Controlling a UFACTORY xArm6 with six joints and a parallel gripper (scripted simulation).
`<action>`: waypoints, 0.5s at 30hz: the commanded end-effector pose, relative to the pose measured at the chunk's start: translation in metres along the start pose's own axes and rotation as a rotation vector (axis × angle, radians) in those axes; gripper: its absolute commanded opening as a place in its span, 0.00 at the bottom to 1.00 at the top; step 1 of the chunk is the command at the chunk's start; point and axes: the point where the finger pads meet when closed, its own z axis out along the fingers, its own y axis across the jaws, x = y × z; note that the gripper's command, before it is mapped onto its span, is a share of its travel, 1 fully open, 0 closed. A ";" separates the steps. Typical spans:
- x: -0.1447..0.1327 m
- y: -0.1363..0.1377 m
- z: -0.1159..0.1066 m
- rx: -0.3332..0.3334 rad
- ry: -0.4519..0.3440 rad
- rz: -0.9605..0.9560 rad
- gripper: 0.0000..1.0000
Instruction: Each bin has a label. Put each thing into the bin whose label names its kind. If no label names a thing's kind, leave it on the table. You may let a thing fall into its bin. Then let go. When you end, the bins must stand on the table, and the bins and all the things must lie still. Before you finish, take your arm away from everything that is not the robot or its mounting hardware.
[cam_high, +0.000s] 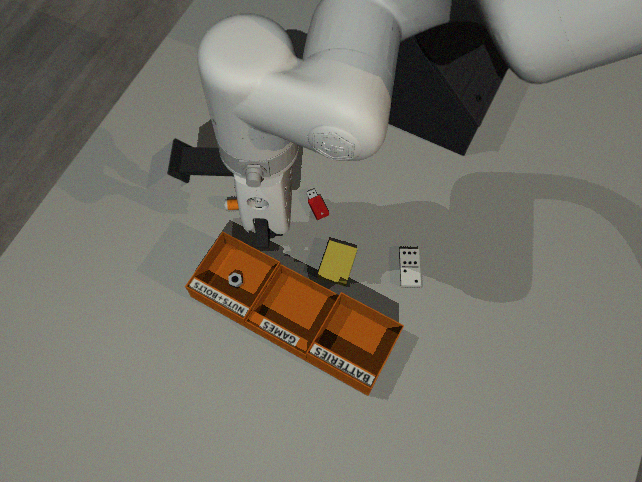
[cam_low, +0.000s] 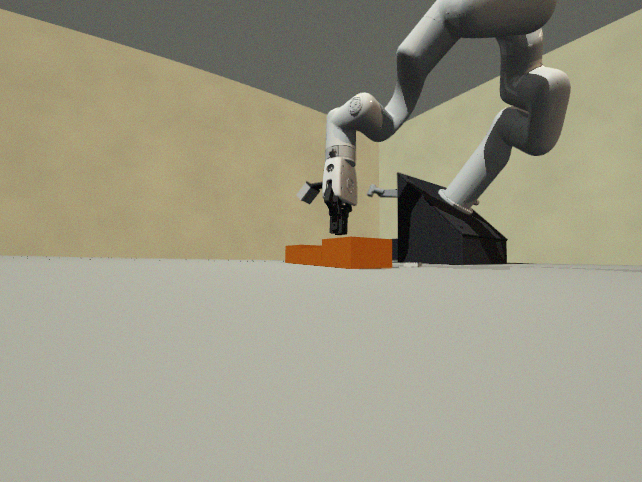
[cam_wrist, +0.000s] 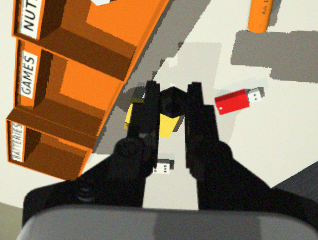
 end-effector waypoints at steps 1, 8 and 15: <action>0.026 -0.030 0.000 -0.005 -0.001 0.156 0.00; 0.043 -0.049 0.001 0.004 0.007 0.312 0.00; 0.047 -0.053 0.001 -0.009 -0.001 0.458 0.00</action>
